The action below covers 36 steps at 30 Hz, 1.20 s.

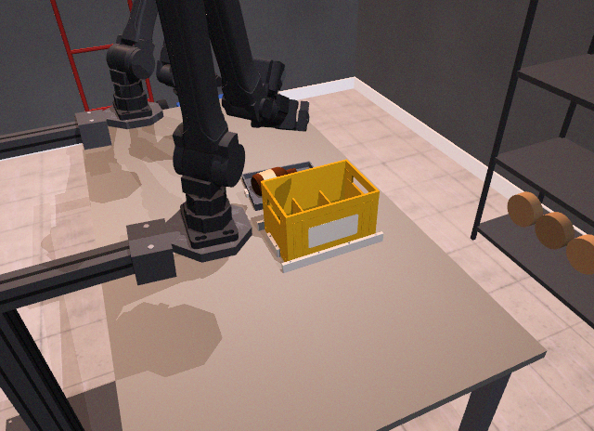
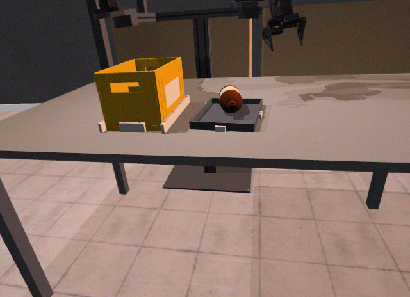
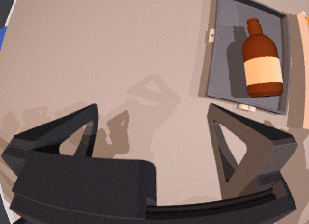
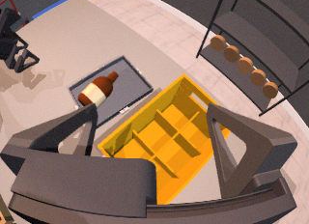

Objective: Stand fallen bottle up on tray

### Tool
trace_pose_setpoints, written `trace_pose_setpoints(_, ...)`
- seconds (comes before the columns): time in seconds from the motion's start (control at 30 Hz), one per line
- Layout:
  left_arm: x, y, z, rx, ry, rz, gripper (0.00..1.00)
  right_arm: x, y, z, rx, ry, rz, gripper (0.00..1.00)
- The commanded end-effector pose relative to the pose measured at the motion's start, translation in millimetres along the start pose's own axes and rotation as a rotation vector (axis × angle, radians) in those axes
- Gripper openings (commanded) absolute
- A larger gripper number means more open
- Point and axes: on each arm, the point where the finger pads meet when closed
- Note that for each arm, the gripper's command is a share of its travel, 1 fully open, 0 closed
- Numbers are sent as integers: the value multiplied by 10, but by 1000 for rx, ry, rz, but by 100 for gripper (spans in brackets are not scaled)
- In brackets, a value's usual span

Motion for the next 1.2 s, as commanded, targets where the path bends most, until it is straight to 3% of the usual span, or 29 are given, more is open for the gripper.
trace_pose_setpoints(0.0,-148,-125,114,-21,-21,-82,100,-199,181,87,-33,-17,32,100)
trace_pose_setpoints(0.2,-528,-971,420,103,-23,7,100,-186,914,13,-192,22,-23,100)
trace_pose_setpoints(0.47,-863,-1690,660,205,-40,91,100,-274,1087,0,-229,6,-46,100)
trace_pose_setpoints(0.7,-952,-1854,720,232,-49,114,100,-273,1088,0,-229,7,-46,100)
trace_pose_setpoints(1.1,-1042,-1798,701,222,-74,115,100,-169,1060,-31,-227,24,-49,100)
trace_pose_setpoints(1.17,-1075,-1796,703,224,-63,100,77,-252,1041,39,-218,9,-41,100)
Point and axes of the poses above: on each arm, the point where the finger pads meet when closed, its own z axis out along the fingers, its own y axis across the jaws, x = y × z, and after that the axes turned 9 degrees about z, right-handed
